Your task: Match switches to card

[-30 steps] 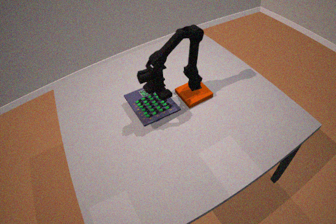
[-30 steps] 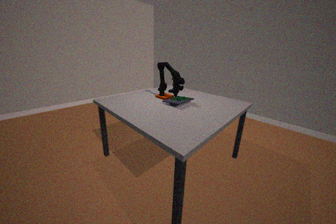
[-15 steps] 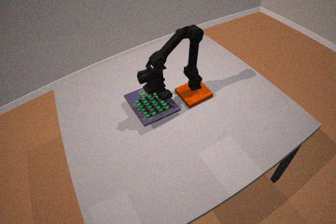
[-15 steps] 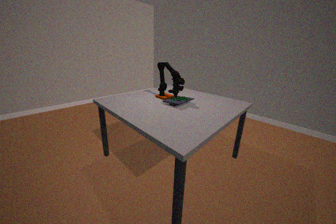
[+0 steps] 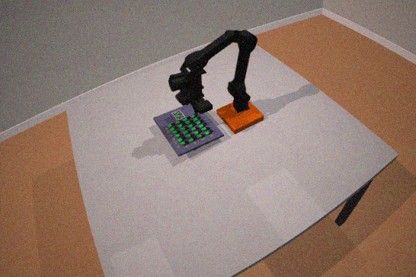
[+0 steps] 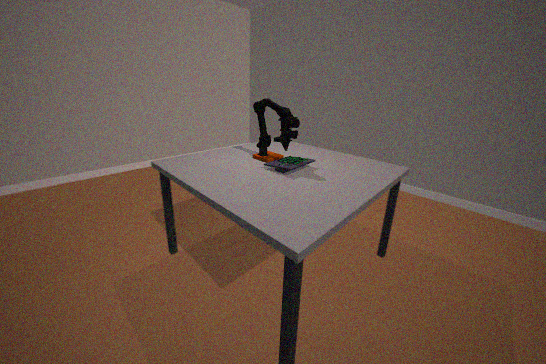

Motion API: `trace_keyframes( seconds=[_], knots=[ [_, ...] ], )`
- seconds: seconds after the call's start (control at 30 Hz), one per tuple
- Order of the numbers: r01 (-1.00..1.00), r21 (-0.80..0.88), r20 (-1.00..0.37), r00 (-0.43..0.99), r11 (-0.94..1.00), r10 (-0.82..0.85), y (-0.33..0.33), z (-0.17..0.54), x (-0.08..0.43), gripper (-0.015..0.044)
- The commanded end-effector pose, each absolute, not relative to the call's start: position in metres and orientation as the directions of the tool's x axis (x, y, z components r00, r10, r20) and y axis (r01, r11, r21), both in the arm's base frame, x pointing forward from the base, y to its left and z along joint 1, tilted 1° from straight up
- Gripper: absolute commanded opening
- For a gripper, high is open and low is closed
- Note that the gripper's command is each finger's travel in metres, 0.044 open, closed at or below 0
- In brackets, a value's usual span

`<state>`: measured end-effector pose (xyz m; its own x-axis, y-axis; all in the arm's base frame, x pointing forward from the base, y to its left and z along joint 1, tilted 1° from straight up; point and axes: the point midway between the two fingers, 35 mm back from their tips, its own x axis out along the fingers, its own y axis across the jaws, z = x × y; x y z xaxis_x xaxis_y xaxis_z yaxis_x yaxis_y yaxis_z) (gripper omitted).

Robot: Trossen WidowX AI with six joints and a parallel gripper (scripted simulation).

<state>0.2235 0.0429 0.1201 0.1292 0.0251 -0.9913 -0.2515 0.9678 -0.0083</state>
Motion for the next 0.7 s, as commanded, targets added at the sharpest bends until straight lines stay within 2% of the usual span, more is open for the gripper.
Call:
trace_keyframes(
  seconds=[0.0, 0.2, 0.67],
  knots=[
    [-0.252, -0.009, -0.993, 0.118, 0.968, 0.021, 0.042, 0.126, 0.22, 0.0],
    [-0.252, -0.008, -0.992, 0.121, 0.968, 0.023, 0.066, 0.139, 0.262, 0.0],
    [-0.252, -0.008, -0.992, 0.121, 0.968, 0.024, 0.067, 0.139, 0.263, 0.0]
  ],
)
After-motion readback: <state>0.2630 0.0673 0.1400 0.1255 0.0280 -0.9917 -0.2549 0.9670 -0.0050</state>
